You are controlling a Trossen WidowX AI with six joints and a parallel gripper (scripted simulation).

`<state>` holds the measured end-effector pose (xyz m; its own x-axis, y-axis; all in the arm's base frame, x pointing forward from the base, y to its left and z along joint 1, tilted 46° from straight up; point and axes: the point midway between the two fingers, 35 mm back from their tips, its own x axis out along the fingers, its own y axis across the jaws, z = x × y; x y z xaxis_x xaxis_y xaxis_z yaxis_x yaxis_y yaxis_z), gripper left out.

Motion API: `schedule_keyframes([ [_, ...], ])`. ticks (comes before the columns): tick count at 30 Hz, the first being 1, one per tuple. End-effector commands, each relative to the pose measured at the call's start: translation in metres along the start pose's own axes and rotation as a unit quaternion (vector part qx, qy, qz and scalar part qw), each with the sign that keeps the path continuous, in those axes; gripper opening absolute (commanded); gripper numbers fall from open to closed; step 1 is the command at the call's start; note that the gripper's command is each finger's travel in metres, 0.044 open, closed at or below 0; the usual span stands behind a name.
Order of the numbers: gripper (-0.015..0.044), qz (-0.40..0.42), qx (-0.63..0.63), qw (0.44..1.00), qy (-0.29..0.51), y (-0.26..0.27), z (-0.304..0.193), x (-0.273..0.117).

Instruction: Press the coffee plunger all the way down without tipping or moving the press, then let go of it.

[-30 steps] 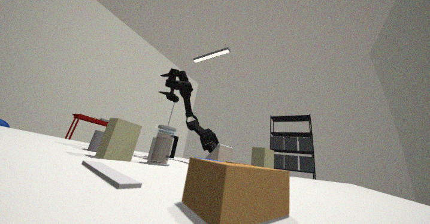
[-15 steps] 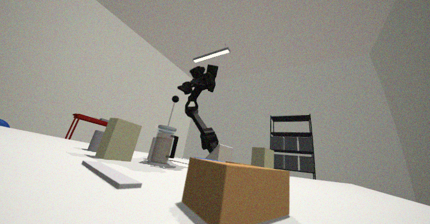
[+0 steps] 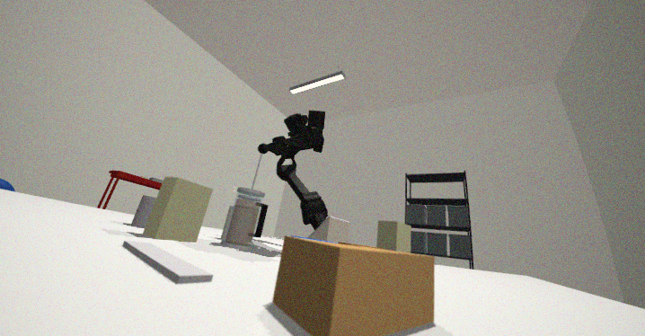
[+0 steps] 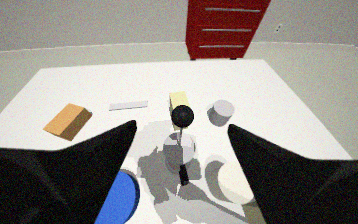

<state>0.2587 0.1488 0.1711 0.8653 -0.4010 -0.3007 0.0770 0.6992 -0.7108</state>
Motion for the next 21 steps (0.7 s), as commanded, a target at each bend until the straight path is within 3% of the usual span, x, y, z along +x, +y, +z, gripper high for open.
schedule_keyframes([
  [1,0.044,-0.001,0.001,1.0,0.0,-0.001,-0.003,0.004],
  [21,0.044,-0.001,0.001,1.0,-0.001,-0.001,-0.003,0.036],
])
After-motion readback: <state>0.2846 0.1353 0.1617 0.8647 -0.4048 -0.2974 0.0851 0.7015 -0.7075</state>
